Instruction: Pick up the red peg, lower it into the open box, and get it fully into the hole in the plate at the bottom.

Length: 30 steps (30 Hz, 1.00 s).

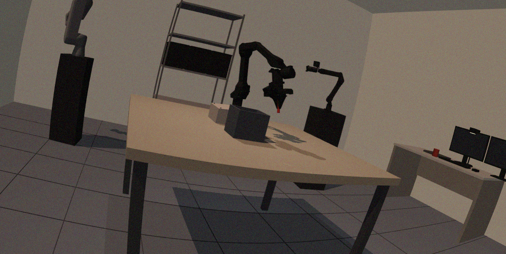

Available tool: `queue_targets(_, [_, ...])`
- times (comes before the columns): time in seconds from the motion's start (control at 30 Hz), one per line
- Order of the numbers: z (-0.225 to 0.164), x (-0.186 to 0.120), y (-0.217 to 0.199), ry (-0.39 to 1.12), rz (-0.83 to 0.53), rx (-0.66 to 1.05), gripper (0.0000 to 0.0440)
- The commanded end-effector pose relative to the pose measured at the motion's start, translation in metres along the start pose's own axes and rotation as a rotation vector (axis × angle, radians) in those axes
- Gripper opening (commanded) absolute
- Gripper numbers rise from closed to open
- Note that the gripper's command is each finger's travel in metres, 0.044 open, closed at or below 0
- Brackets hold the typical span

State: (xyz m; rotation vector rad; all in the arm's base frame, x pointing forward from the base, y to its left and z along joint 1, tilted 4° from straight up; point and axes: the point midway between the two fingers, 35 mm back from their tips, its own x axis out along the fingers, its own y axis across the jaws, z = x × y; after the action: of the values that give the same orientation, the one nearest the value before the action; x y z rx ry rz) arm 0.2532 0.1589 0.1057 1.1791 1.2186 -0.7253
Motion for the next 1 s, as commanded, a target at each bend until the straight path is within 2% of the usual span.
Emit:
queue_targets(0.0, [0.01, -0.011, 0.008, -0.018, 0.018, -0.004, 0.0])
queue_targets(0.37, [0.053, -0.03, 0.021, -0.095, 0.025, 0.01, 0.0])
queue_targets(0.97, [0.113, -0.032, 0.018, -0.165, -0.055, 0.04, 0.0])
